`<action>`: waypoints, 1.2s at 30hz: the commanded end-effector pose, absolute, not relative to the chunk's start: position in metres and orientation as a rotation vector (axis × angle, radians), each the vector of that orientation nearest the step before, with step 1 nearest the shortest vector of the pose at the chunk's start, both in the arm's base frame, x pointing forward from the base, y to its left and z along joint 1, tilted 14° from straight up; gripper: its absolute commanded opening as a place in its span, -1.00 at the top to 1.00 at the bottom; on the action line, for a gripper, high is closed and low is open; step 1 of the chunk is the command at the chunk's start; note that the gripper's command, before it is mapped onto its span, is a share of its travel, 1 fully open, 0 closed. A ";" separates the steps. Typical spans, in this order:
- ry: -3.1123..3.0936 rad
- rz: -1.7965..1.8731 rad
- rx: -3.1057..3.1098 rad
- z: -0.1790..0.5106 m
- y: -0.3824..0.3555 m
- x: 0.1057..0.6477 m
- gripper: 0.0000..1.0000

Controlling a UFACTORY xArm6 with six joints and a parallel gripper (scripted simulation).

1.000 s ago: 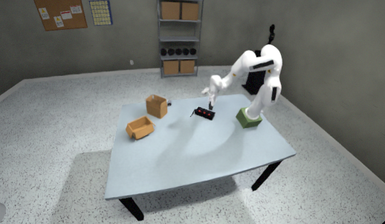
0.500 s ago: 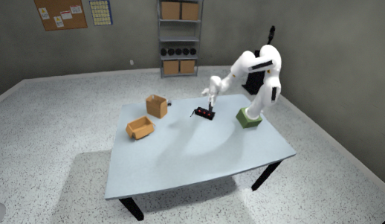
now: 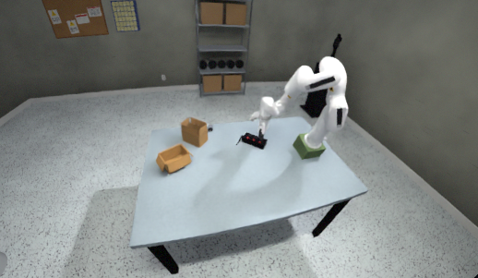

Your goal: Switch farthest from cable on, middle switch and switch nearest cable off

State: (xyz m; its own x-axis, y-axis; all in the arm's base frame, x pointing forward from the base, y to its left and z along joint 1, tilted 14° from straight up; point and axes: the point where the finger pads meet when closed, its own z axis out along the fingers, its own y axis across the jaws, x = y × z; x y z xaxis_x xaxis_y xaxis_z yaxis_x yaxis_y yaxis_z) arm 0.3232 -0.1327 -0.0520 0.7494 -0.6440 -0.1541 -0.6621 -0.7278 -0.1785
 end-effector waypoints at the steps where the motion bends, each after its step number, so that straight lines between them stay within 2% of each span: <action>1: 1.033 0.114 -2.727 -0.057 -0.132 0.325 1.00; 36: 1.033 0.114 -2.727 -0.071 -0.129 0.325 1.00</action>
